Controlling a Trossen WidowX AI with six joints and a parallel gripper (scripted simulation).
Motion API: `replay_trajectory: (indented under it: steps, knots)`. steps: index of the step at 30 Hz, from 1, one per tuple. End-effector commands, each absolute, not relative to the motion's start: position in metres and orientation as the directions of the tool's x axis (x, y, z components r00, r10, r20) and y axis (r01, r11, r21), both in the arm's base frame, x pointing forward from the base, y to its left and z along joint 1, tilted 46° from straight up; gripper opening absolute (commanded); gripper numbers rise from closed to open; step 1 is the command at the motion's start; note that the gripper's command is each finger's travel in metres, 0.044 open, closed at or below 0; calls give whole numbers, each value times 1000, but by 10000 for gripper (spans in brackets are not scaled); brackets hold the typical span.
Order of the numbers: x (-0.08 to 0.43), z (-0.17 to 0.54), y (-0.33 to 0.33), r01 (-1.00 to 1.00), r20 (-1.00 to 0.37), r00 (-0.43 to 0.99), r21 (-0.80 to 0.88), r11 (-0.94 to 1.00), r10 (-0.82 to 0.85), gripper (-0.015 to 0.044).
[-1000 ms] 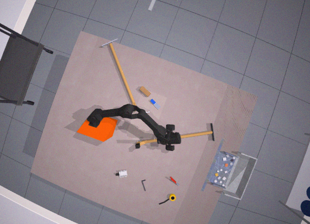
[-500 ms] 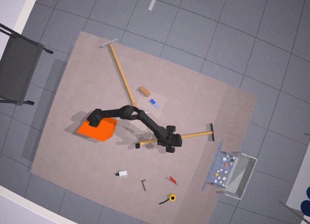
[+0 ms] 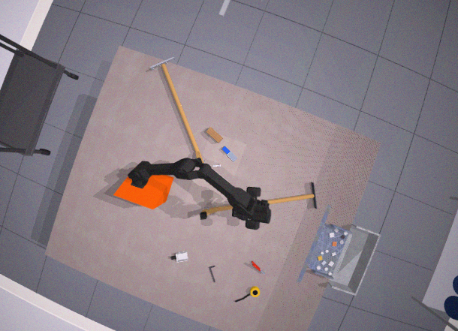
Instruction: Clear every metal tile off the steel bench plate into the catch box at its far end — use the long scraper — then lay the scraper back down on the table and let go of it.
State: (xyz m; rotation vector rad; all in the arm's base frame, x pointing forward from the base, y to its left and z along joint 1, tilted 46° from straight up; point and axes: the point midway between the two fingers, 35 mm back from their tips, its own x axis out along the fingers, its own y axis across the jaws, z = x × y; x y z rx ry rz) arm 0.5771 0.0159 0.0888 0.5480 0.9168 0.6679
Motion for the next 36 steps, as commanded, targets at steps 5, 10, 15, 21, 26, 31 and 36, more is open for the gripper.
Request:
replay_trajectory:
  steps: [5,10,15,21,26,31,36]
  knots:
    - [572,103,7,-290,-537,432,679,675,725,0]
    - [559,110,0,-270,-563,402,681,681,722,0]
    - [545,119,-7,-252,-586,370,684,685,721,0]
    - [528,131,-13,-231,-610,329,689,687,721,0]
    - [512,141,-18,-215,-625,292,694,687,724,0]
    - [507,144,-19,-211,-629,281,696,686,725,0]
    - [509,140,-15,-209,-630,279,696,687,724,0]
